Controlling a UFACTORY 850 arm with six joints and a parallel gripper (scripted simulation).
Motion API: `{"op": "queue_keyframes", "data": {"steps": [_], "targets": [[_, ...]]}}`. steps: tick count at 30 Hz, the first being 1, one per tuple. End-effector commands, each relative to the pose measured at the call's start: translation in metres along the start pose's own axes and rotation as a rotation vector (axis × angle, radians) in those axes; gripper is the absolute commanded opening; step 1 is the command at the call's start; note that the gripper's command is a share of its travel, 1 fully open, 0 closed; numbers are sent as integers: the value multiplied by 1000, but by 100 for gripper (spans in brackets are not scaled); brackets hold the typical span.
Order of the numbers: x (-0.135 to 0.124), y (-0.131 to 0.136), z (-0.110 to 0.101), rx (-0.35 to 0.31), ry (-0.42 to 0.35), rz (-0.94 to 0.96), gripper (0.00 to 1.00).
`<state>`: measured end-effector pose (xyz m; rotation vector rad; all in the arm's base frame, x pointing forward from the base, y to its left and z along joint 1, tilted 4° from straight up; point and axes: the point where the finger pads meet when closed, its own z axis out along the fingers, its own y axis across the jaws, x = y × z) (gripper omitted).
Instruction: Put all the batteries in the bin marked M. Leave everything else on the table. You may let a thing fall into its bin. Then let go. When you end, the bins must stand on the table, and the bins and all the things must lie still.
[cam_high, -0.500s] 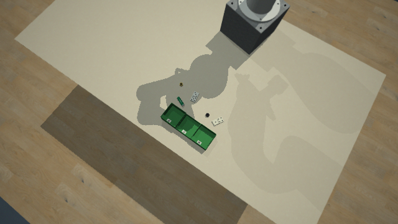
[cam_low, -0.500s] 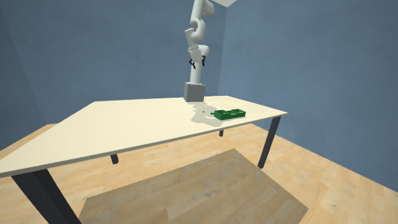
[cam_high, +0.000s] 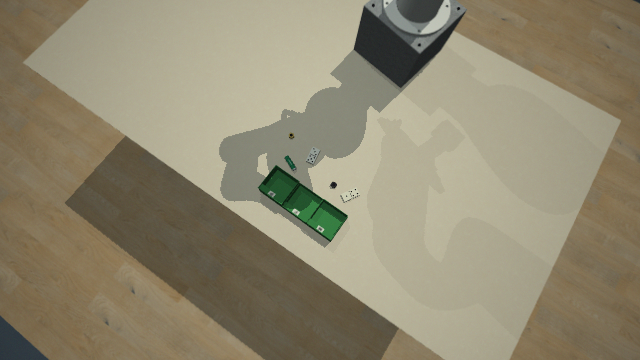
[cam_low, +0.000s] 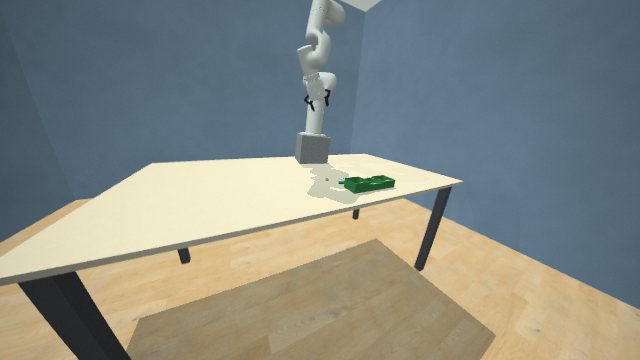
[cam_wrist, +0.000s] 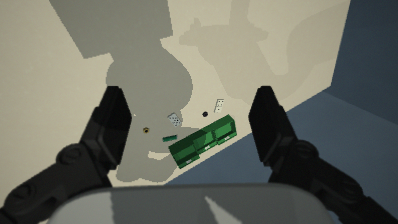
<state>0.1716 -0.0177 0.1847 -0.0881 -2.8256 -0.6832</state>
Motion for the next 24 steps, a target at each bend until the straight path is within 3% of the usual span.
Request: {"op": "queue_keyframes", "data": {"steps": [1,2,3,10,17,19,20,24], "targets": [[0,0,0,0,-1,0,100],[0,0,0,0,-1,0,100],[-2,-3,7,0,-1,0,7],[-16,-25,58,0,-1,0,7],[-23,-39,91,0,-1,0,7],[-23,-39,91,0,-1,0,7],[-26,-45,104,0,-1,0,7],[-29,-52,121,0,-1,0,7]]}}
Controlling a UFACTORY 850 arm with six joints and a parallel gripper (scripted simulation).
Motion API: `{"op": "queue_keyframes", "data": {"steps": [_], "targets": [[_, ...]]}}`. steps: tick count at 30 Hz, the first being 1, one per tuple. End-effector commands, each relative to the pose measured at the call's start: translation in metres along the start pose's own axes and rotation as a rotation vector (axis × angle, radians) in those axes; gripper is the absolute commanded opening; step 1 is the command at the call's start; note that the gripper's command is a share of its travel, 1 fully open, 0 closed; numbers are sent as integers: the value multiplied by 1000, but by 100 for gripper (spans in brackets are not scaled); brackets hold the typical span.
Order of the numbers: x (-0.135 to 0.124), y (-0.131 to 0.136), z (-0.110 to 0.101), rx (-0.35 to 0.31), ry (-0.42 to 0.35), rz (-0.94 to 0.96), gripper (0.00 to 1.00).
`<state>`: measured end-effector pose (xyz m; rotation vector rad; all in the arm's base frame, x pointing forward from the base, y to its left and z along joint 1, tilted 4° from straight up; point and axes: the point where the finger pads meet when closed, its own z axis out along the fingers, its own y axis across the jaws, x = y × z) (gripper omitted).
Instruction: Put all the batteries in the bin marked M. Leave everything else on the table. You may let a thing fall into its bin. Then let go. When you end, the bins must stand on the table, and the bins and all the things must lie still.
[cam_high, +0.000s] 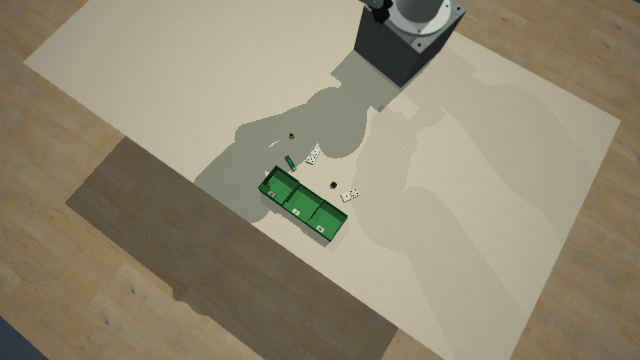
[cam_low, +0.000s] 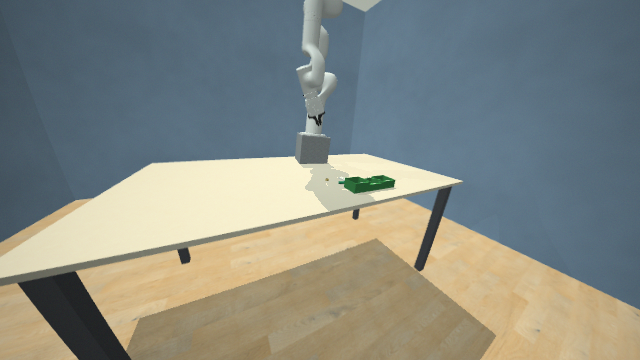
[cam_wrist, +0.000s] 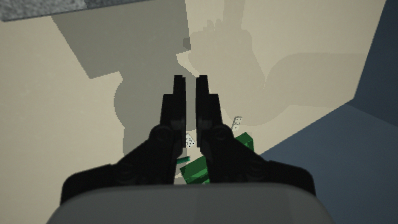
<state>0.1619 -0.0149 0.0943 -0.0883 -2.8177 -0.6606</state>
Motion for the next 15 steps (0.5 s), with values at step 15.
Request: {"op": "queue_keyframes", "data": {"steps": [15], "targets": [[-27,-22,63,-14,-12,-5,7]]}}
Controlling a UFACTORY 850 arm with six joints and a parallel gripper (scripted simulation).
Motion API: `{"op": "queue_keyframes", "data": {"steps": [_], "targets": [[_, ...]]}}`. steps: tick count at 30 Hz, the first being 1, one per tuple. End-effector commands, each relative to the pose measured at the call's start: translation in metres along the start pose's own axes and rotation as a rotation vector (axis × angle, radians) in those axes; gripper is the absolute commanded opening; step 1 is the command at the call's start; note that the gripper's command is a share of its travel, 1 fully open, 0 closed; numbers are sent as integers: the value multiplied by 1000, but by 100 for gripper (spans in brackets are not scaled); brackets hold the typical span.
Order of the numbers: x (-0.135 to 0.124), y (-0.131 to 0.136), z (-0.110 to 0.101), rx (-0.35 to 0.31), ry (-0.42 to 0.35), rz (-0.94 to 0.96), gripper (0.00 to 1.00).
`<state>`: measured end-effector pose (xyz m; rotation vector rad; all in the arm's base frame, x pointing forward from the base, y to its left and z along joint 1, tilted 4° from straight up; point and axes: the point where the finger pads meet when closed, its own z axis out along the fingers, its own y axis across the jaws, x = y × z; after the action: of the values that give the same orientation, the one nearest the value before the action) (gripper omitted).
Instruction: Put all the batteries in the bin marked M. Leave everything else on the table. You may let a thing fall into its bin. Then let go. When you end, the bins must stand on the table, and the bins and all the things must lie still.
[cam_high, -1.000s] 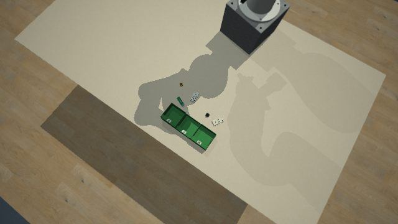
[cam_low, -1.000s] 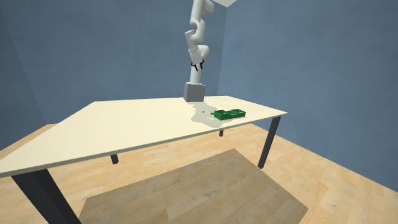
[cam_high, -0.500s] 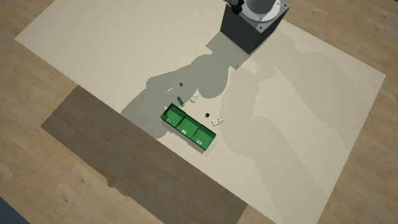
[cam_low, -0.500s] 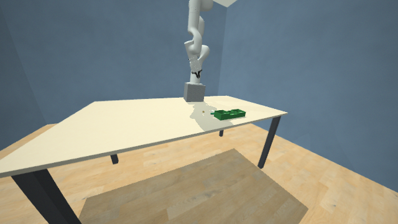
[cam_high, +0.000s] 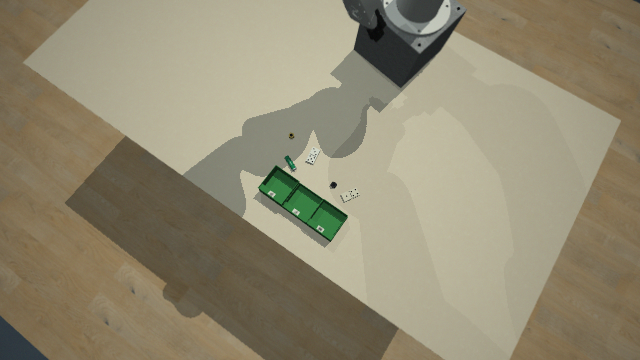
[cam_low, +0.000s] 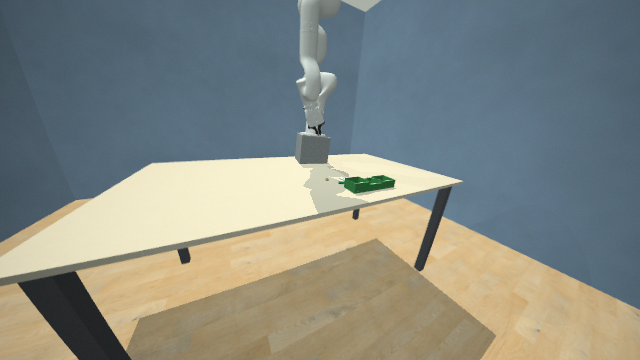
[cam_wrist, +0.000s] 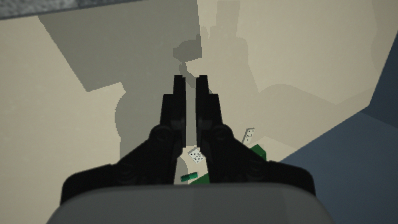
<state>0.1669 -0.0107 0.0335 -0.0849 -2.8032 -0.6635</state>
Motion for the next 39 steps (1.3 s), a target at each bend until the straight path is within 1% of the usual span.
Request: {"op": "queue_keyframes", "data": {"steps": [1,2,4,6,12,14,16,19,21,25,27,29,31,32,33,37,39], "targets": [[-7,0,9,-10,-26,-6,7],[-15,3,8,-16,-37,43,7],[-26,-5,-1,2,-24,-55,7],[-26,-6,-2,19,-11,-152,7],[-26,-6,-2,41,5,-272,7],[-26,-6,-2,41,5,-272,7],[-38,-7,-4,55,11,-359,7],[-38,-7,-4,65,15,-422,7],[-51,-9,-6,72,19,-468,7],[-51,-9,-6,86,25,-562,7],[-64,-9,-8,93,31,-607,7],[-64,-9,-8,100,35,-653,7],[-64,-9,-8,100,35,-653,7],[-72,-9,-9,110,41,-722,7],[-77,-9,-10,113,44,-741,7],[-77,-9,-10,125,51,-828,7],[-90,-8,-12,132,58,-873,7]]}}
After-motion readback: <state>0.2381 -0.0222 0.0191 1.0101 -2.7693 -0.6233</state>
